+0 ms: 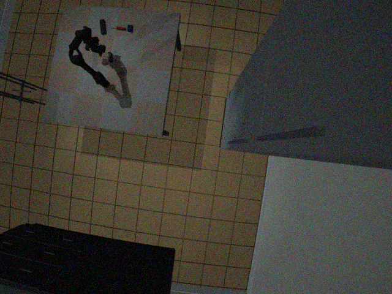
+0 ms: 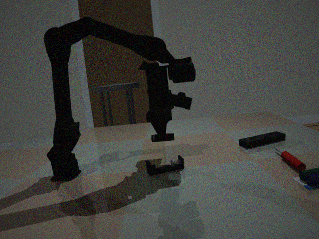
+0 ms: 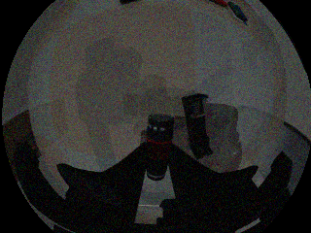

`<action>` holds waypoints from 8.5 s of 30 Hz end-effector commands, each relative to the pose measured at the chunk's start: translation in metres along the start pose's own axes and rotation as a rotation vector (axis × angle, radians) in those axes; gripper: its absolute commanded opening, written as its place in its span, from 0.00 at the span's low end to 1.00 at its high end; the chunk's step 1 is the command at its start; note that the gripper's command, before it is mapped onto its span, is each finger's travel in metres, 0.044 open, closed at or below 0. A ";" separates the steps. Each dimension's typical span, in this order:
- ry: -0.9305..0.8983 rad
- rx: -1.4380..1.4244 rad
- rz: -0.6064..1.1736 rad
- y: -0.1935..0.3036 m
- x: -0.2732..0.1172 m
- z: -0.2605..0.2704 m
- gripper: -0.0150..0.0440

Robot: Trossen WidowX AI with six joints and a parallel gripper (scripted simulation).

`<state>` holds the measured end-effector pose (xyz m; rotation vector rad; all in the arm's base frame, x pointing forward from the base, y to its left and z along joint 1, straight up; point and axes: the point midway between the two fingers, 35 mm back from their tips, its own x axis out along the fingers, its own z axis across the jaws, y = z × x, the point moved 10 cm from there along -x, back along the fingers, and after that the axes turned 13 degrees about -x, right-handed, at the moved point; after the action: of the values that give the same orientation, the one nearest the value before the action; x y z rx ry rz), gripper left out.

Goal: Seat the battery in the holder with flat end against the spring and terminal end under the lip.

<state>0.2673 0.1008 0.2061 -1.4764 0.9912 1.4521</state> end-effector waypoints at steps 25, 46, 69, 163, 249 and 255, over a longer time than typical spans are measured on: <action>-0.008 -0.350 0.150 0.003 0.011 -0.063 0.36; -0.028 -0.339 0.339 -0.014 0.037 -0.062 0.36; -0.042 -0.332 0.504 -0.035 0.055 -0.060 0.36; -0.053 -0.332 0.226 -0.022 0.056 -0.065 0.36; -0.031 -0.344 0.020 0.018 0.043 -0.068 0.54; -0.030 -0.344 0.021 0.016 0.034 -0.068 0.67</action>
<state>0.2759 0.0313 0.1628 -1.6800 0.7677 1.7217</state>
